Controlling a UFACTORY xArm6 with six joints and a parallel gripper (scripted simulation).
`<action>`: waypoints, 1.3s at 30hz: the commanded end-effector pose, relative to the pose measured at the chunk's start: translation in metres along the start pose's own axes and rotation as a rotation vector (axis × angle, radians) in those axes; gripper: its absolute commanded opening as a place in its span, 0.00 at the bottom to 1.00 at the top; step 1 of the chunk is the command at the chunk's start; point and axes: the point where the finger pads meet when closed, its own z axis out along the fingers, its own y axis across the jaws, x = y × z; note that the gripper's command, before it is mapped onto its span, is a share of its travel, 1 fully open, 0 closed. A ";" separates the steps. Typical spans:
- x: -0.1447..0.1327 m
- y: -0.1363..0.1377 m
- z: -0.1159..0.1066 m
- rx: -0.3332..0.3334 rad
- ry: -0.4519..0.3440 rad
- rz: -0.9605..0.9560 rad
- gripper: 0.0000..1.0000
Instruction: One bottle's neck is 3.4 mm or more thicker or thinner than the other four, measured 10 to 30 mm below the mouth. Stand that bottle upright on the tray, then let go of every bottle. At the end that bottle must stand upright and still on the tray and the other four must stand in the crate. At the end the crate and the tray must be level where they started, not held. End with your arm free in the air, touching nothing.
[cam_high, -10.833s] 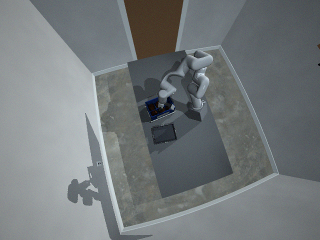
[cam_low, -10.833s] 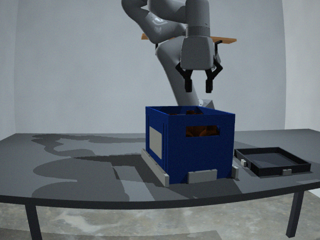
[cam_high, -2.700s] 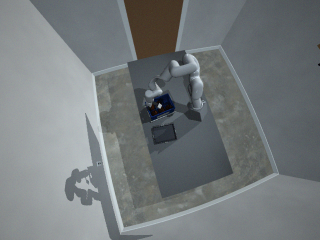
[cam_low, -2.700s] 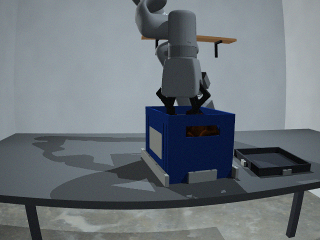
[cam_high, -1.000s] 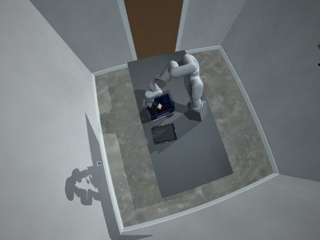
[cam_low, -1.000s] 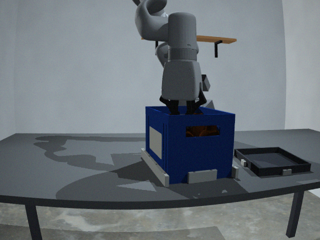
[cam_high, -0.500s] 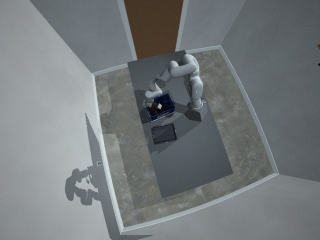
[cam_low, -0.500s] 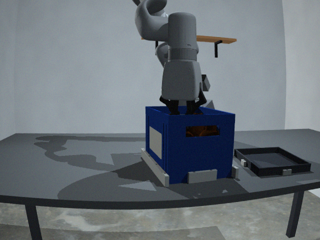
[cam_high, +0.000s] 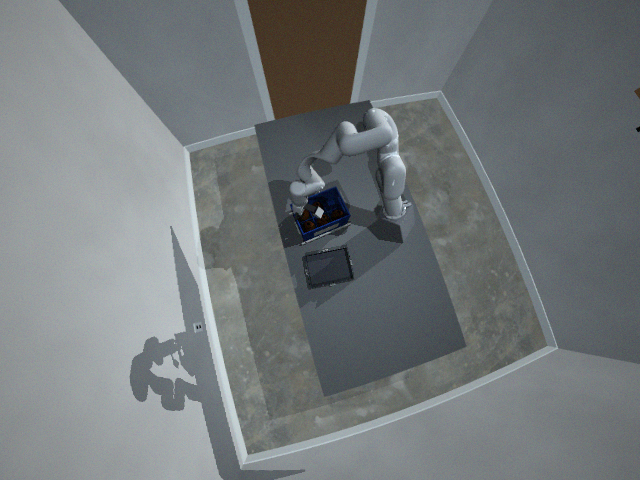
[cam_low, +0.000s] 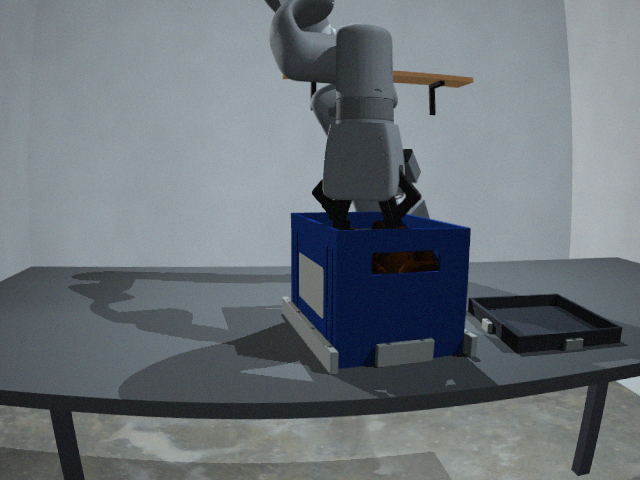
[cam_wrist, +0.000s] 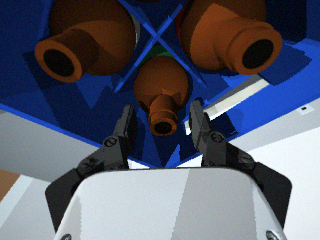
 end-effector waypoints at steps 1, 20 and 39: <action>-0.001 0.001 -0.001 -0.002 -0.003 0.001 0.65; -0.001 0.001 -0.001 -0.002 -0.003 0.001 0.65; -0.001 0.001 -0.012 -0.002 -0.003 0.001 0.65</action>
